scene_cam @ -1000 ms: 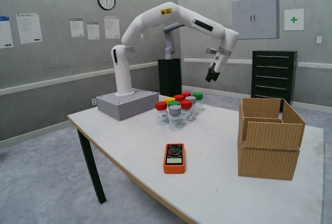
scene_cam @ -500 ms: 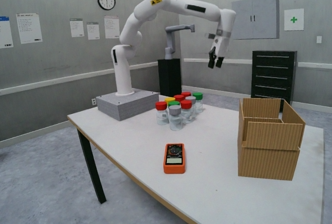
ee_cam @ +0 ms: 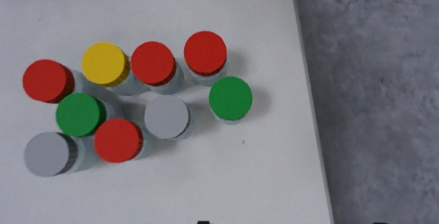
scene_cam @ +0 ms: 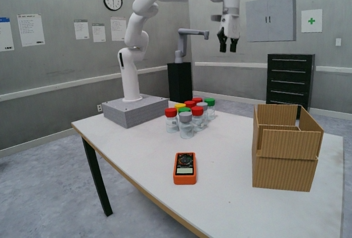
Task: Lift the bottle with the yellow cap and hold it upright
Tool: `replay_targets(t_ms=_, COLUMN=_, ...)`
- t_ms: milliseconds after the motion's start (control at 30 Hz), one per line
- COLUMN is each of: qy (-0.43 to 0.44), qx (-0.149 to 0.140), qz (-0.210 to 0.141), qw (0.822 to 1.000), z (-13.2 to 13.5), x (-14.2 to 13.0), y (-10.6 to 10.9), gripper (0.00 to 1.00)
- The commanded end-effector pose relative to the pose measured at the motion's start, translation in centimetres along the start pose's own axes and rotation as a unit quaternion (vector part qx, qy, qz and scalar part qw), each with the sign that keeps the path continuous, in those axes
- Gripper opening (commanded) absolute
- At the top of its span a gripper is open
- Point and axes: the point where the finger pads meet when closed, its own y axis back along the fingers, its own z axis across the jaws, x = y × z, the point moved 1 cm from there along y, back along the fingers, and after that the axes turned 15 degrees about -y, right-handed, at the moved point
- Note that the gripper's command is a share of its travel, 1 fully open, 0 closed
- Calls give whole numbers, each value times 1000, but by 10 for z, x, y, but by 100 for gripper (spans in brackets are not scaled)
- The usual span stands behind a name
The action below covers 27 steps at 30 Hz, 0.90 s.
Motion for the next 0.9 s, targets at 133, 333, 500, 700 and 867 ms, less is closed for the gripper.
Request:
replay_targets(t_ms=133, qy=-29, qx=-35, qz=-46, qw=998, z=-31, x=-13, y=65, gripper=79)
replay_targets(t_ms=333, qy=-48, qx=-56, qz=-74, qw=995, z=-54, x=-18, y=104, gripper=79)
replay_targets(t_ms=500, qy=-64, qx=-73, qz=-97, qw=991, z=-74, x=-19, y=136, gripper=79)
replay_targets(t_ms=700, qy=-83, qx=-93, qz=-125, qw=984, z=-100, x=-18, y=173, gripper=79)
replay_targets(t_ms=867, qy=-98, qx=-109, qz=-148, qw=978, z=-122, x=-15, y=201, gripper=79)
